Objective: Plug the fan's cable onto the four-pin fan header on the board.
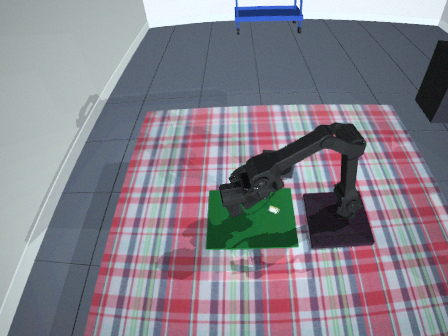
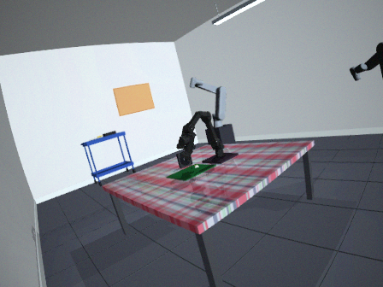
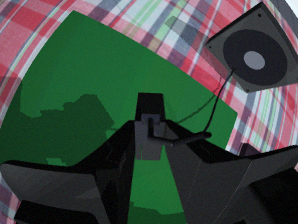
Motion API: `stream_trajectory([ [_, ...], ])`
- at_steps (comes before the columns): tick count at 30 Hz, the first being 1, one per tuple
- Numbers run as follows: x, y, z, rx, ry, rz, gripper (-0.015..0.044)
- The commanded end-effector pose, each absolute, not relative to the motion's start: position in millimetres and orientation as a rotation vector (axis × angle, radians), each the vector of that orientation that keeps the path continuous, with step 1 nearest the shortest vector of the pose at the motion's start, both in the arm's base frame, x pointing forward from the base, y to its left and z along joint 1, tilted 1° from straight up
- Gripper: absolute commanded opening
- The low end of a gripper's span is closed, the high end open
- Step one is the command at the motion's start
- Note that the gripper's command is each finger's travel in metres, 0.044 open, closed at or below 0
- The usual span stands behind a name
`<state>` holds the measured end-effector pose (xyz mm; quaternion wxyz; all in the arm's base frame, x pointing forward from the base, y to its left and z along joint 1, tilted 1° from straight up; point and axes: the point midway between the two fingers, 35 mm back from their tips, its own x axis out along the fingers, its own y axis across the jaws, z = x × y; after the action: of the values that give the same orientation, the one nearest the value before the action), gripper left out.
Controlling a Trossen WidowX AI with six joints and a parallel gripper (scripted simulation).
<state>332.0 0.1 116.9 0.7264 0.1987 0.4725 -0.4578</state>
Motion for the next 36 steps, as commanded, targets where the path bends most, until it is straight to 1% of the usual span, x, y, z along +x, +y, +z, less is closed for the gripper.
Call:
stream_trajectory([
  [1,331,1,113,0.402,0.988,-1.029,0.0000],
  [36,326,14,113,0.188,0.481,-1.058,0.0000],
])
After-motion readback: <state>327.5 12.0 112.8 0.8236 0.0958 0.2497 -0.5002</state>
